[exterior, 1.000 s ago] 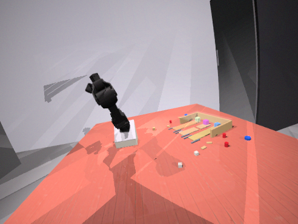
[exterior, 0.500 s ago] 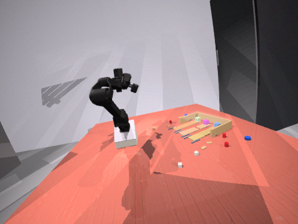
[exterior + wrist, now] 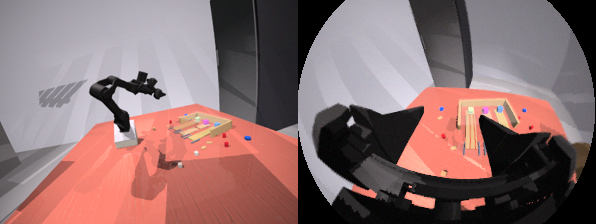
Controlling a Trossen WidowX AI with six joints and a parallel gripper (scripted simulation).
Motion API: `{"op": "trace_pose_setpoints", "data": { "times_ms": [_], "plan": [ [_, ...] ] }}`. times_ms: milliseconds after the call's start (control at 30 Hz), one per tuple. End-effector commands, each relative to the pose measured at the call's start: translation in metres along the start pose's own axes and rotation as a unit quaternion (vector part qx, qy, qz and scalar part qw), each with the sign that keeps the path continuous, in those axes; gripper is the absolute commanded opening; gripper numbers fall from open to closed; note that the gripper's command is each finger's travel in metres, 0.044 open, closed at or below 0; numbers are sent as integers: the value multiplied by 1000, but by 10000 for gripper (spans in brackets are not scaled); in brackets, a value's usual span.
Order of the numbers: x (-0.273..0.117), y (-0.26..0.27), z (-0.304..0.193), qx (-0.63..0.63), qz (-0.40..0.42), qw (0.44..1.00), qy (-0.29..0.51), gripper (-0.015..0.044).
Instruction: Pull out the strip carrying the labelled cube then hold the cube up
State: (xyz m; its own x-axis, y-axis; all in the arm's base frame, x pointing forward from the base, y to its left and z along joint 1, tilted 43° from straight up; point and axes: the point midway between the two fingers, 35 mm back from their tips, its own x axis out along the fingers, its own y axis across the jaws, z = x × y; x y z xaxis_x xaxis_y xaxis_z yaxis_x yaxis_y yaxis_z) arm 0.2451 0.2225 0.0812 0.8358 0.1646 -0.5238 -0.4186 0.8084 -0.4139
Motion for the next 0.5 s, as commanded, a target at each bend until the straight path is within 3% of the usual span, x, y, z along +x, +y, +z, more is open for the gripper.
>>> {"op": "trace_pose_setpoints", "data": {
  "times_ms": [0,133,467],
  "plan": [
    [18,-59,-17,-22,-116,992,38,400],
    [24,-111,-34,-40,-212,973,82,400],
    [24,-113,-35,-41,-217,972,85,400]
  ]
}}
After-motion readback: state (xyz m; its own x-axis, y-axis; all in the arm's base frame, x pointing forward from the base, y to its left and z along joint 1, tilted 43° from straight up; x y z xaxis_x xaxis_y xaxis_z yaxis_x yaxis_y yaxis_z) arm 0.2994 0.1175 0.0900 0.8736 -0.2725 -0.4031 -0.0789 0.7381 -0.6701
